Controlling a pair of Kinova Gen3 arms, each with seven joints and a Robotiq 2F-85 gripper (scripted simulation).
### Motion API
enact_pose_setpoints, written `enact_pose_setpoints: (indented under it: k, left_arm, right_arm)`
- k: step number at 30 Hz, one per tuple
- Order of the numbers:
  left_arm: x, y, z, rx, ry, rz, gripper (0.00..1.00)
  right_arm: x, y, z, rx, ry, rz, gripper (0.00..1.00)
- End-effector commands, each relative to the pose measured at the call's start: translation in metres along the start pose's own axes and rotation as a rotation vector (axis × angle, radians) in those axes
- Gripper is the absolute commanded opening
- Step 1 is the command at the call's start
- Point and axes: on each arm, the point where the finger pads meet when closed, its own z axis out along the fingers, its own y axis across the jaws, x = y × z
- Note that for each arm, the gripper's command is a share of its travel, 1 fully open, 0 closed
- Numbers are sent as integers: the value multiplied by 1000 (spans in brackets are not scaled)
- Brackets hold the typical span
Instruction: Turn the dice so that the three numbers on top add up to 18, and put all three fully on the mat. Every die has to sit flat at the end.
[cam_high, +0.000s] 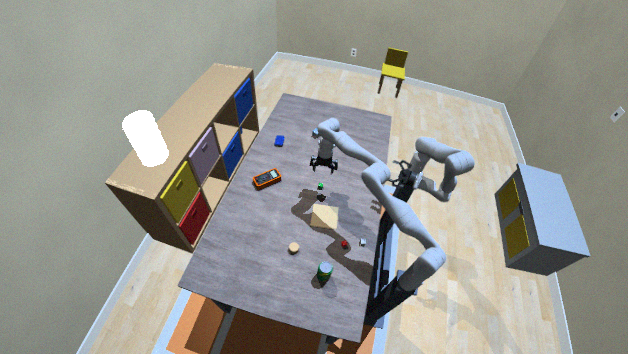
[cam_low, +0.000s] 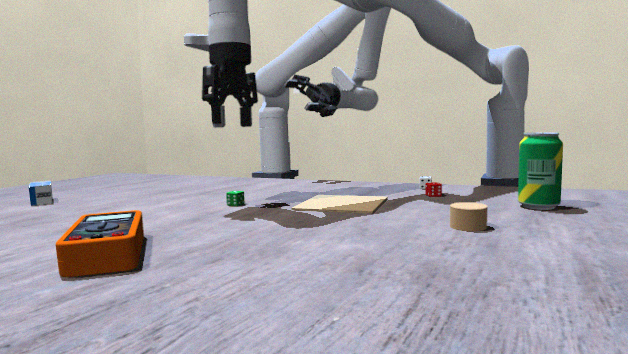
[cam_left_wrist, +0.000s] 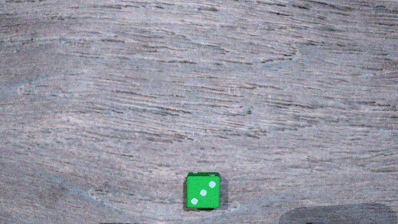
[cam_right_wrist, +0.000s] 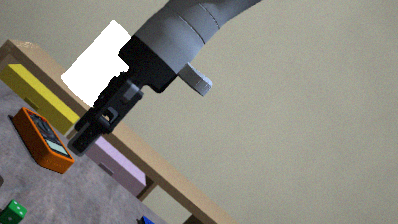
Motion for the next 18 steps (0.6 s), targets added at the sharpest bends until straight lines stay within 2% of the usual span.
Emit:
enact_pose_setpoints:
  k: [1, 8, 16, 18]
  left_arm:
    - [0, 0, -1, 2, 2, -14, 1000]
    - [1, 0, 2, 2, 2, -114, 1000]
    - [1, -1, 8, 1, 2, -310, 1000]
    - [1, -1, 8, 1, 2, -310, 1000]
  right_arm:
    - [0, 0, 0, 0, 0, 1, 1000]
    - [0, 0, 0, 0, 0, 1, 1000]
    - [0, 0, 0, 0, 0, 1, 1000]
    - [0, 0, 0, 0, 0, 1, 1000]
